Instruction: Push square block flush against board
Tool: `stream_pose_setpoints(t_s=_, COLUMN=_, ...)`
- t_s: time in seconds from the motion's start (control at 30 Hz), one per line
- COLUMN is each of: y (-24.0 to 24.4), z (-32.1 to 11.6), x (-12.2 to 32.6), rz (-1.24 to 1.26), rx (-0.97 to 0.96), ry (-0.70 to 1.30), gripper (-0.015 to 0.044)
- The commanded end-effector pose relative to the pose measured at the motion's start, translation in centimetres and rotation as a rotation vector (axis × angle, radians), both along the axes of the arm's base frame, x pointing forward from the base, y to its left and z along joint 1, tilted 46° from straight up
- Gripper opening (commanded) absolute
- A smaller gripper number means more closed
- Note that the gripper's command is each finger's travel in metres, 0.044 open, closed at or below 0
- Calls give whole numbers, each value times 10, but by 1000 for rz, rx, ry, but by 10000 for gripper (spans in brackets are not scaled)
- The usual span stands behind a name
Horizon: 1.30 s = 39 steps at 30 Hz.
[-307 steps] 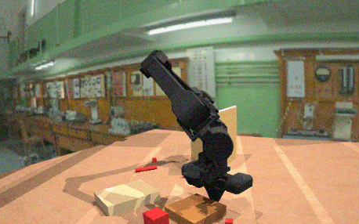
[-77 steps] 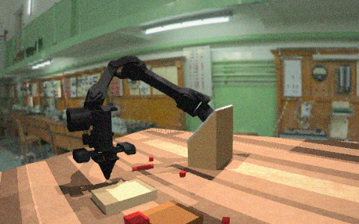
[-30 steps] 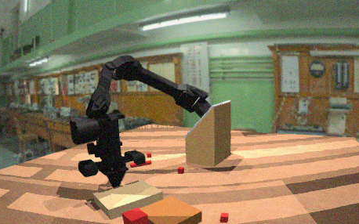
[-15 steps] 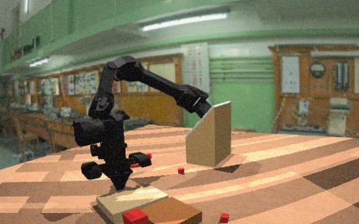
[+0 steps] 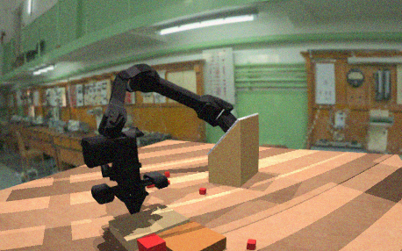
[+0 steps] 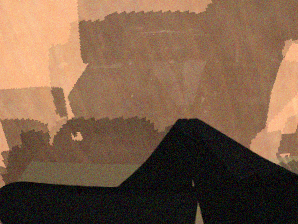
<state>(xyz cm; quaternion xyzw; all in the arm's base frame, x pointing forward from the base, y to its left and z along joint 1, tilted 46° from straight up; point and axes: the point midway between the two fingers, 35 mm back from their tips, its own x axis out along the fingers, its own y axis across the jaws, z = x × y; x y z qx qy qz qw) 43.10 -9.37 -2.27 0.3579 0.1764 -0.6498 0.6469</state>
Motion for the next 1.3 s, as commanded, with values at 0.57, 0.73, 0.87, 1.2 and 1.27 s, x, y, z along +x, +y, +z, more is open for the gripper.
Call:
stream_pose_setpoints(t_s=0.57, y=-24, z=24, x=-6, rz=2, rx=4, ry=2, gripper=0)
stream_pose_setpoints(t_s=0.73, y=-3, z=43, x=-5, rz=1, rx=3, ry=-1, gripper=0)
stream_pose_setpoints(t_s=0.87, y=16, z=62, x=-9, rz=2, rx=6, ry=1, gripper=0)
stream_pose_setpoints(t_s=1.2, y=17, z=61, x=-10, rz=110, rx=-9, ry=112, gripper=0)
stream_pose_setpoints(t_s=1.27, y=18, z=60, x=-11, rz=158, rx=-15, ry=161, gripper=0)
